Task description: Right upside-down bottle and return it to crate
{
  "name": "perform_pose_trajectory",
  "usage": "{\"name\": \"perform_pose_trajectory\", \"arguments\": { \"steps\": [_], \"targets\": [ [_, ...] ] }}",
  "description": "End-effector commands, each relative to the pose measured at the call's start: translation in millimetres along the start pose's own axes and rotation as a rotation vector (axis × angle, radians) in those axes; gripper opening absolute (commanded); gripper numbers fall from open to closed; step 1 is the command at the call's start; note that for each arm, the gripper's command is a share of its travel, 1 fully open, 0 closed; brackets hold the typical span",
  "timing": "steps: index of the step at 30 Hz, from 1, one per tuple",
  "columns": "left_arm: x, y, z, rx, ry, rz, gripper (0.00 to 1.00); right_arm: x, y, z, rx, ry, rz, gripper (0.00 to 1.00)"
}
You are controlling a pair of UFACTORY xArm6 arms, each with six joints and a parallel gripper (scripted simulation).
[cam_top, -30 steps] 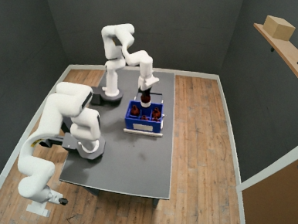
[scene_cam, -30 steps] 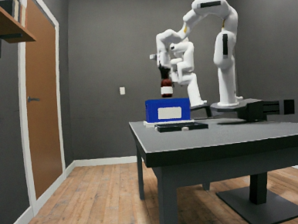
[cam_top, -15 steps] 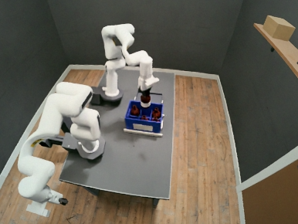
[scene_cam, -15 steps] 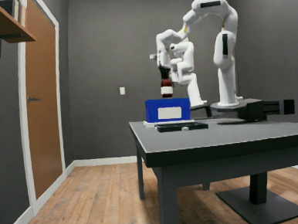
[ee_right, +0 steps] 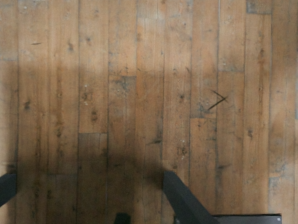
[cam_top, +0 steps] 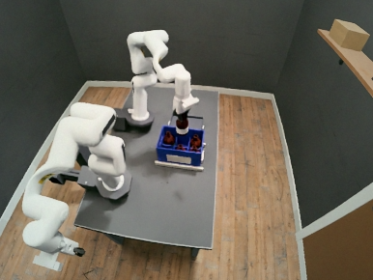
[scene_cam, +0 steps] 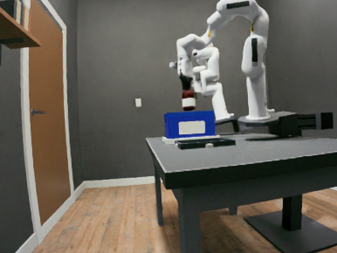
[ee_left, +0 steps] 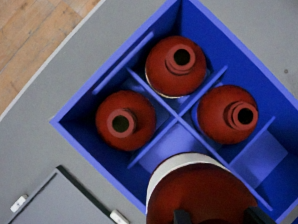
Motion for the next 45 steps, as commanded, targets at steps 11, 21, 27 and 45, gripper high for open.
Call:
{"name": "perform_pose_trajectory", "arguments": {
  "steps": [11, 21, 27, 45],
  "targets": [
    [0, 18, 1, 0.004, -0.001, 0.0, 0.29, 0, -2, 1, 0.004, 0.0, 0.0, 1.0],
    [0, 42, 1, 0.004, -0.001, 0.0, 0.29, 0, -2, 1, 0.004, 0.0, 0.0, 1.0],
    [0, 53, 1, 0.004, -0.001, 0.0, 0.29, 0, -2, 1, 0.004, 0.0, 0.0, 1.0],
    [0, 72, 1, 0.004, -0.001, 0.0, 0.29, 0, -2, 1, 0.004, 0.0, 0.0, 1.0]
  ]
}}
Point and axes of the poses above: on each arm, the point where the finger pads meet when closed, its own y axis out along the fingers, its own x axis across the jaws, z = x × y, the point moved 10 cm from there along -y, back along the fingers, and after that the axes turned 4 degrees about -y, right-handed, at the moved point
